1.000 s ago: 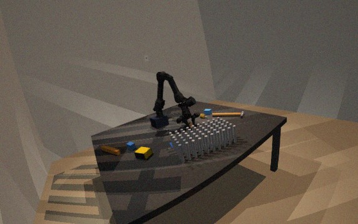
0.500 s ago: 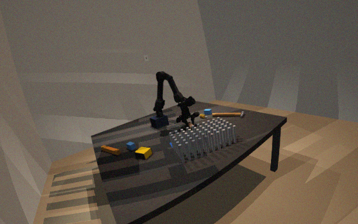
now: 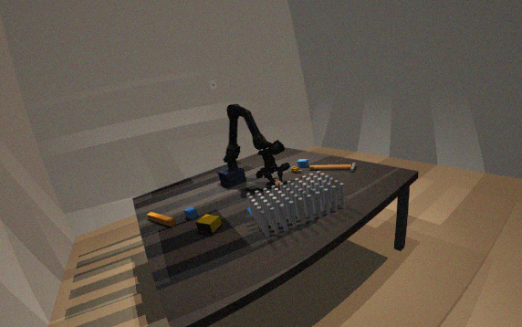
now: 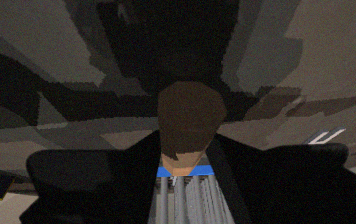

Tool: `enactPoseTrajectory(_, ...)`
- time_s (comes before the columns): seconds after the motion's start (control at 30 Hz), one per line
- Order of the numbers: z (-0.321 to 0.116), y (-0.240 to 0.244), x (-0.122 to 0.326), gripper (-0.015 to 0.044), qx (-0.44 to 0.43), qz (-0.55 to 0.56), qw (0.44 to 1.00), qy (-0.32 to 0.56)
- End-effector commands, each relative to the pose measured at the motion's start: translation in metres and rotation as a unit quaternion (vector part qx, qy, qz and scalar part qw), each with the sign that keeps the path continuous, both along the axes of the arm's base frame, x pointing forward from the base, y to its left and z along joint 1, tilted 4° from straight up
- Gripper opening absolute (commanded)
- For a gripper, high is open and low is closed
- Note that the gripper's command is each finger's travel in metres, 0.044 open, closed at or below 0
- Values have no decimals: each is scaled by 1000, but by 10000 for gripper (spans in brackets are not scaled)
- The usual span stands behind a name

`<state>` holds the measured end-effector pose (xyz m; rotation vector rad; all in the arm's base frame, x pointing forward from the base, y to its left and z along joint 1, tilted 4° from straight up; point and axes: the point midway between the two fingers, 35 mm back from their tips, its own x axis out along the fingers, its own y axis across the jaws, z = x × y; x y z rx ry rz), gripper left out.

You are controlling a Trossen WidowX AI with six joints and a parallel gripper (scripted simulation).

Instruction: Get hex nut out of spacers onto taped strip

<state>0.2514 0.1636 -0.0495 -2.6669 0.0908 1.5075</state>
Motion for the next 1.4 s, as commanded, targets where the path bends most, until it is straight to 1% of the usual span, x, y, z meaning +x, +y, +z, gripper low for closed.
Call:
enactPoseTrajectory(0.0, 1, -1, -1, 0, -1, -2, 1000, -1)
enactPoseTrajectory(1.0, 20, 1, 4, 0, -1, -1, 1000, -2)
enactPoseTrajectory(1.17, 23, 1, -6, 0, 0, -1, 1000, -1)
enactPoseTrajectory(1.37, 28, 1, -32, 0, -1, -2, 1000, 0)
